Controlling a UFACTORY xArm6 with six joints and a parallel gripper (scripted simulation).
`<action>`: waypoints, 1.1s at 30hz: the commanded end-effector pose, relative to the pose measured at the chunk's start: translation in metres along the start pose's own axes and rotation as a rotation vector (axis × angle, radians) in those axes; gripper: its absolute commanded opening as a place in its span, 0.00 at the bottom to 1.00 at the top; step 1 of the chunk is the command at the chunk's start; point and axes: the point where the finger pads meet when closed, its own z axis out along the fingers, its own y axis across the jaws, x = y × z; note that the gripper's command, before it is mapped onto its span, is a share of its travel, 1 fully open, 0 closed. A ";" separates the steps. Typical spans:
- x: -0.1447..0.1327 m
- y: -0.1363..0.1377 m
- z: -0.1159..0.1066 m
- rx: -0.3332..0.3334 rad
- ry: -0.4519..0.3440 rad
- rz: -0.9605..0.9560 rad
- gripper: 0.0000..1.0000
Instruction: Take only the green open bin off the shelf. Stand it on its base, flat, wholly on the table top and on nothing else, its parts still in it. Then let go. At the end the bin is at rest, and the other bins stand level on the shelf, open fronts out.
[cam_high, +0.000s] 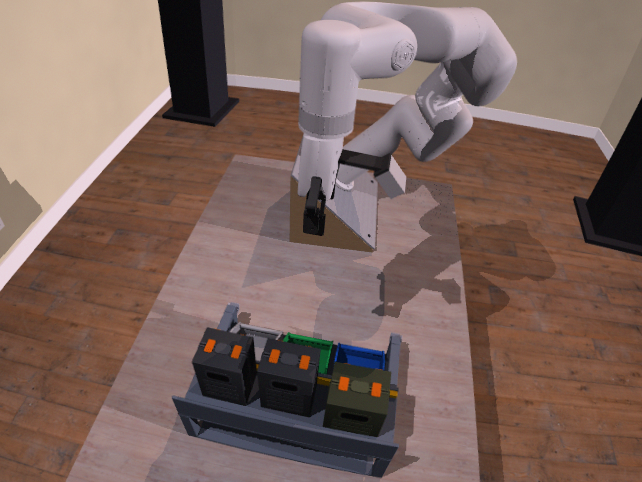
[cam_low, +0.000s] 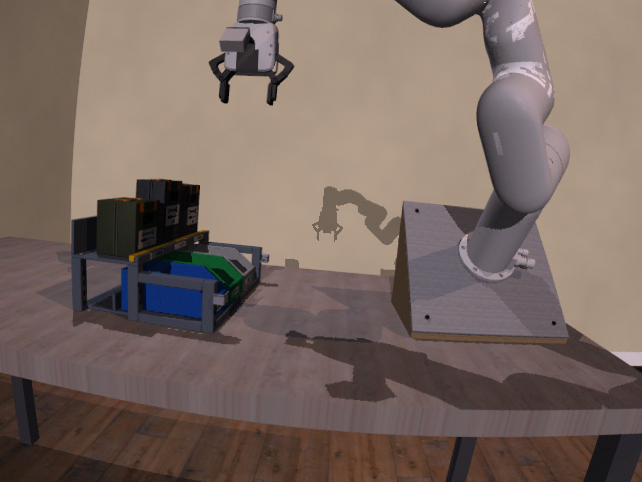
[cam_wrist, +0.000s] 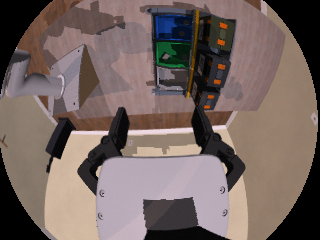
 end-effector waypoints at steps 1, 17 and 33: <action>0.000 0.000 -0.002 -0.004 -0.002 -0.001 1.00; 0.000 -0.001 0.008 -0.004 -0.002 -0.001 1.00; 0.000 -0.001 0.048 -0.004 -0.002 -0.001 1.00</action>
